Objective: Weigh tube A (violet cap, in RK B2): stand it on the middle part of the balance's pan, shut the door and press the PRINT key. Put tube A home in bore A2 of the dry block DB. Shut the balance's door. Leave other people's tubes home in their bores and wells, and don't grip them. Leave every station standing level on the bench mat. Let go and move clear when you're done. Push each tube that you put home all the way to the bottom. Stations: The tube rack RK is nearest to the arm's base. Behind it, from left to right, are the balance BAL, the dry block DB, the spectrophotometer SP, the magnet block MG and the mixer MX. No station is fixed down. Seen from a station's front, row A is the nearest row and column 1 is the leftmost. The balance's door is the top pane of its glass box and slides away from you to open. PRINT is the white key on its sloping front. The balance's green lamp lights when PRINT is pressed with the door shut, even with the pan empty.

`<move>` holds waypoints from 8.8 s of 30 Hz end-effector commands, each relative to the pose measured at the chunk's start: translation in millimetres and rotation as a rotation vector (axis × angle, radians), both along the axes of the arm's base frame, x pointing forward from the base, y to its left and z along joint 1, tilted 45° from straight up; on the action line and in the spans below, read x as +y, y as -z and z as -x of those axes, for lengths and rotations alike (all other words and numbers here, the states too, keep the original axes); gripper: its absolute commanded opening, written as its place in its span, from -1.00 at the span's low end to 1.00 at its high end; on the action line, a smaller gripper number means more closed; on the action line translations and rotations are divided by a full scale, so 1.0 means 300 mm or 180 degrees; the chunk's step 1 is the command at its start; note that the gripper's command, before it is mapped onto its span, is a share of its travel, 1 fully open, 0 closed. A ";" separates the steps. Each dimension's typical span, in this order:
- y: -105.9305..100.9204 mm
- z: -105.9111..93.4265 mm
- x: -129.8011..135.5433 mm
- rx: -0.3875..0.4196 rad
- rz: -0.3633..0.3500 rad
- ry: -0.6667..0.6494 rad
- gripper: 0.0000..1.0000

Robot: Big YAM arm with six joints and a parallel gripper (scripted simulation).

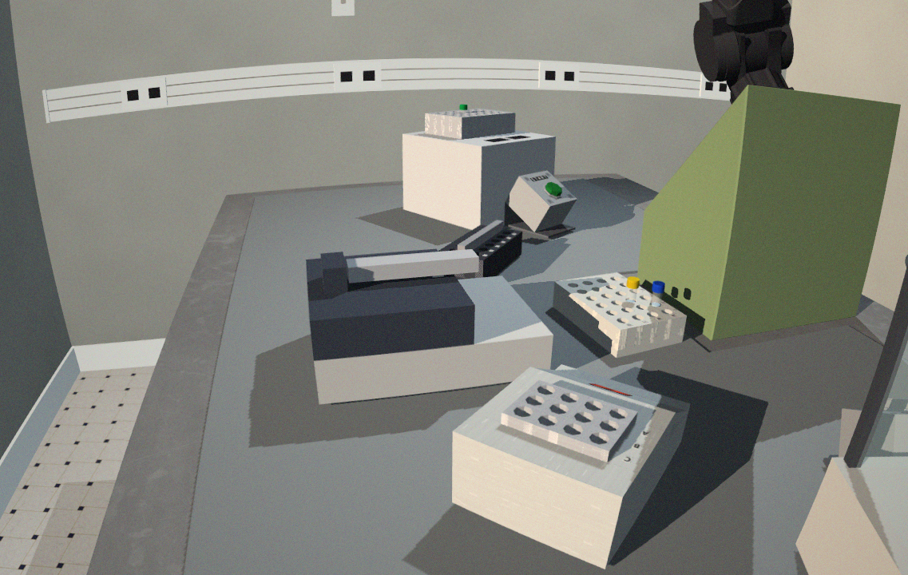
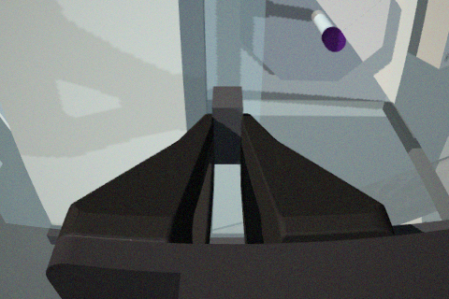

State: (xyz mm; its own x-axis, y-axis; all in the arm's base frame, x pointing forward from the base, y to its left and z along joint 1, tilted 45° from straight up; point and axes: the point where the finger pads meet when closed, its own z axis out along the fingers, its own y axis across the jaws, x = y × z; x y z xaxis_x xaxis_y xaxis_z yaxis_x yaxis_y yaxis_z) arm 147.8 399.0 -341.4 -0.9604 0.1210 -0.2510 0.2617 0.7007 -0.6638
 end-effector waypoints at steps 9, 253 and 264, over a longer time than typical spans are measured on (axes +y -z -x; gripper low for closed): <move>-0.010 -0.015 0.061 -0.0030 -0.0127 -0.0010 -0.40; 0.100 0.017 -0.361 0.3505 0.0443 -0.3540 -0.28; 0.100 0.012 -0.342 0.3465 0.0420 -0.3575 -0.28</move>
